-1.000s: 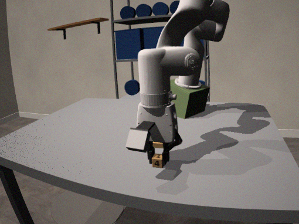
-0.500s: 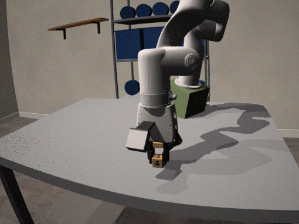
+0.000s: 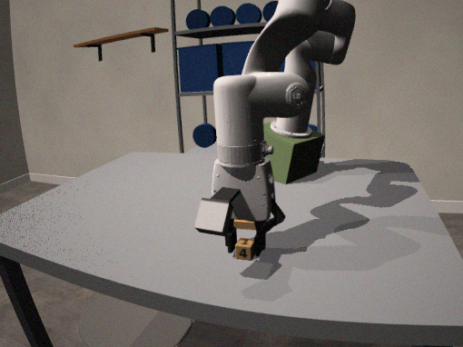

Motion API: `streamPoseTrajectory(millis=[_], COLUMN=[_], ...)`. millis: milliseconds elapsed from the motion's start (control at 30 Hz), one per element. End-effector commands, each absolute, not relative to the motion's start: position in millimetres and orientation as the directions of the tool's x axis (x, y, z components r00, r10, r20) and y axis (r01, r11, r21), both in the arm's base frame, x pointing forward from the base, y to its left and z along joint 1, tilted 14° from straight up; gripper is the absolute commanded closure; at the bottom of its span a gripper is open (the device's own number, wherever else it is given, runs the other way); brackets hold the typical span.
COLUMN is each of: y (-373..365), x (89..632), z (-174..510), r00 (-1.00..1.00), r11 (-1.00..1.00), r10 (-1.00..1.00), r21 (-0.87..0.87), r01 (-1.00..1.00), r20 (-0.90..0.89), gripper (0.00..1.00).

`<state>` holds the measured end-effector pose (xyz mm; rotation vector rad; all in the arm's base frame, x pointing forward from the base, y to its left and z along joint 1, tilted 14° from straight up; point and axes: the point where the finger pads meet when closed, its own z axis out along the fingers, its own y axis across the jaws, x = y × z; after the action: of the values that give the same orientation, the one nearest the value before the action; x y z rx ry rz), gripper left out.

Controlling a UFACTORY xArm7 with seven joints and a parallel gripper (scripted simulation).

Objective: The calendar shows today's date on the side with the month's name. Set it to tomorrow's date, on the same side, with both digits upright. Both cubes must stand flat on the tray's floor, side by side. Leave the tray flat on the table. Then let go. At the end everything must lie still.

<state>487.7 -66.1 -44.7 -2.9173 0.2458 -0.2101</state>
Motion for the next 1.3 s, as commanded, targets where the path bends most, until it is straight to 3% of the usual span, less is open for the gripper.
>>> streamPoseTrajectory(millis=[0, 400, 1267], y=[-67, -68, -84], x=[489, 488, 474], z=[-43, -38, 44], r00=[0.975, 0.975, 0.975], r11=[-0.965, -0.965, -0.965], r10=[-0.18, -0.18, -0.18], r21=[-0.215, -0.215, -0.215], r01=[-0.15, -0.15, -0.15], r20=[0.127, 0.127, 0.127], gripper=[0.53, 0.53, 0.53])
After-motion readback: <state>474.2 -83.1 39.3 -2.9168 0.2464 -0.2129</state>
